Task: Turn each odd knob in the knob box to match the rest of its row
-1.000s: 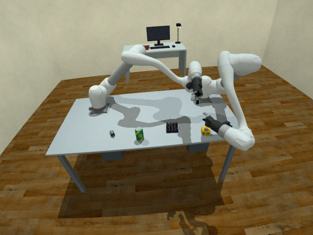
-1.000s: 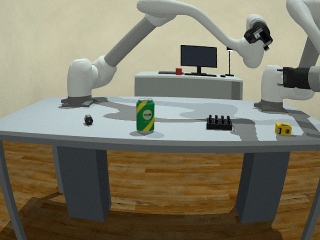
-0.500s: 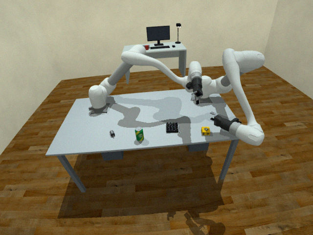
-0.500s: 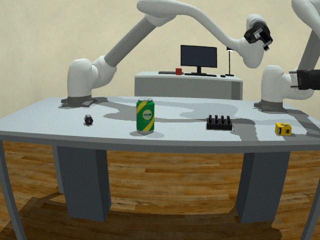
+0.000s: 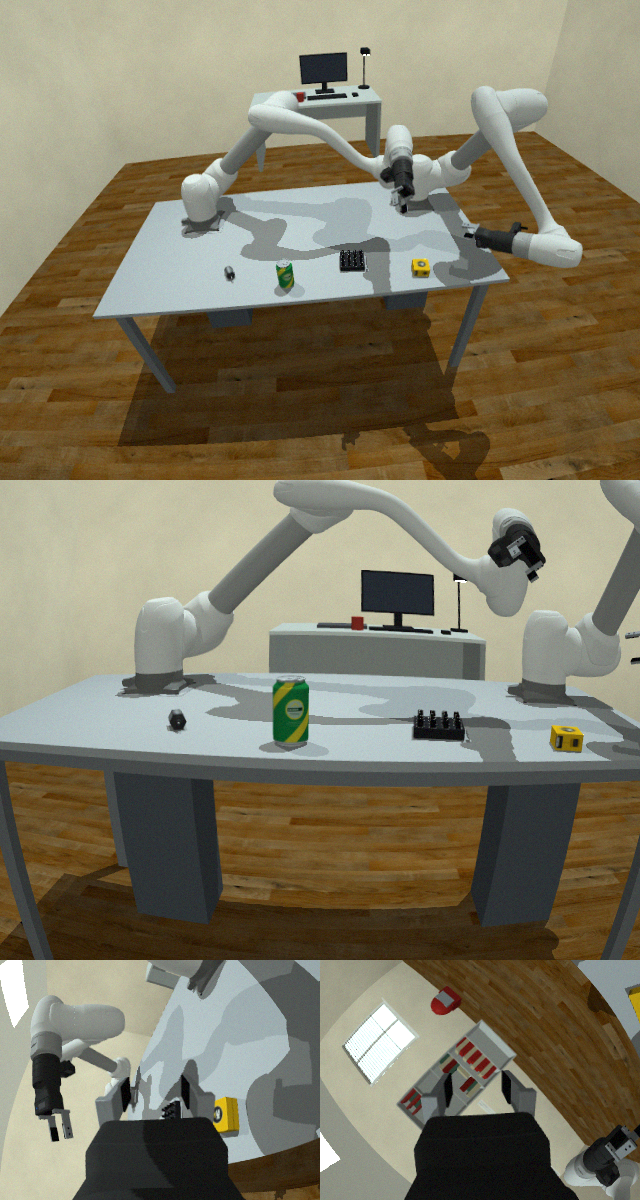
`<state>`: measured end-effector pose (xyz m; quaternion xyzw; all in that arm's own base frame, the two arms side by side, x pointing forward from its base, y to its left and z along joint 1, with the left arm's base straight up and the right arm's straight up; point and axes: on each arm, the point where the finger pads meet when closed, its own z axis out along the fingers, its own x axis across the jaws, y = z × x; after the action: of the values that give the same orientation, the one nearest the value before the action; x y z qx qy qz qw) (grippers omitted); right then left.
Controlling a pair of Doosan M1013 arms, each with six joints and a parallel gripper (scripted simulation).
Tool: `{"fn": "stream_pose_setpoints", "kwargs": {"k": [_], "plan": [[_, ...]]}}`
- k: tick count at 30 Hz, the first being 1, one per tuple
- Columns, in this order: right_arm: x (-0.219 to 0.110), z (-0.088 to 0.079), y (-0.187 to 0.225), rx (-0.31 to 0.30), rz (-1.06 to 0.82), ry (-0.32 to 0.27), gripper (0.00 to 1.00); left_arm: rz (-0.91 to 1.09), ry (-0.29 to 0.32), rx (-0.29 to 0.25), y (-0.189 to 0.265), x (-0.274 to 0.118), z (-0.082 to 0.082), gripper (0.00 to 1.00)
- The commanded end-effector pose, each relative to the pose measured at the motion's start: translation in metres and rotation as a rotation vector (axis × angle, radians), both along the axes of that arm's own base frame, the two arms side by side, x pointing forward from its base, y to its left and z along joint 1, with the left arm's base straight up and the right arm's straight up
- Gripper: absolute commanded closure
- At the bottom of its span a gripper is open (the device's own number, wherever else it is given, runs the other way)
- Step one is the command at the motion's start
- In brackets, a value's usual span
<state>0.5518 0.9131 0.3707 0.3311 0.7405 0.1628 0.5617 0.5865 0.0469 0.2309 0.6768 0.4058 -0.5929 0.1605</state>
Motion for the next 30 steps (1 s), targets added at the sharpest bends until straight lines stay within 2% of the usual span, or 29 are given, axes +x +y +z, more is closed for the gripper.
{"fn": "stream_pose_setpoints", "kwargs": {"k": [1, 9, 11, 14, 24, 26, 28, 29, 30], "plan": [[0.000, 0.002, 0.000, 0.002, 0.000, -0.001, 0.00, 0.102, 0.034, 0.092, 0.057, -0.025, -0.003, 0.00], [0.000, 0.002, 0.000, 0.002, 0.000, -0.001, 0.00, 0.349, 0.148, 0.294, 0.160, -0.101, -0.012, 0.00], [0.000, 0.002, 0.000, 0.002, 0.000, -0.001, 0.00, 0.349, 0.148, 0.294, 0.160, -0.101, -0.012, 0.00], [0.000, 0.002, 0.000, 0.002, 0.000, -0.001, 0.00, 0.447, 0.203, 0.369, 0.206, -0.147, -0.018, 0.00], [0.000, 0.002, 0.000, 0.002, 0.000, -0.001, 0.00, 0.770, 0.423, 0.592, 0.281, -0.279, -0.032, 0.00], [0.000, 0.002, 0.000, 0.002, 0.000, -0.001, 0.00, 0.830, 0.471, 0.629, 0.291, -0.308, -0.035, 0.00], [0.000, 0.002, 0.000, 0.002, 0.000, -0.001, 0.00, 0.830, 0.471, 0.629, 0.291, -0.308, -0.035, 0.00], [0.000, 0.002, 0.000, 0.002, 0.000, -0.001, 0.00, 0.859, 0.495, 0.647, 0.307, -0.348, -0.039, 0.00], [0.000, 0.002, 0.000, 0.002, 0.000, -0.001, 0.00, 0.887, 0.519, 0.665, 0.308, -0.359, -0.040, 0.00]]}}
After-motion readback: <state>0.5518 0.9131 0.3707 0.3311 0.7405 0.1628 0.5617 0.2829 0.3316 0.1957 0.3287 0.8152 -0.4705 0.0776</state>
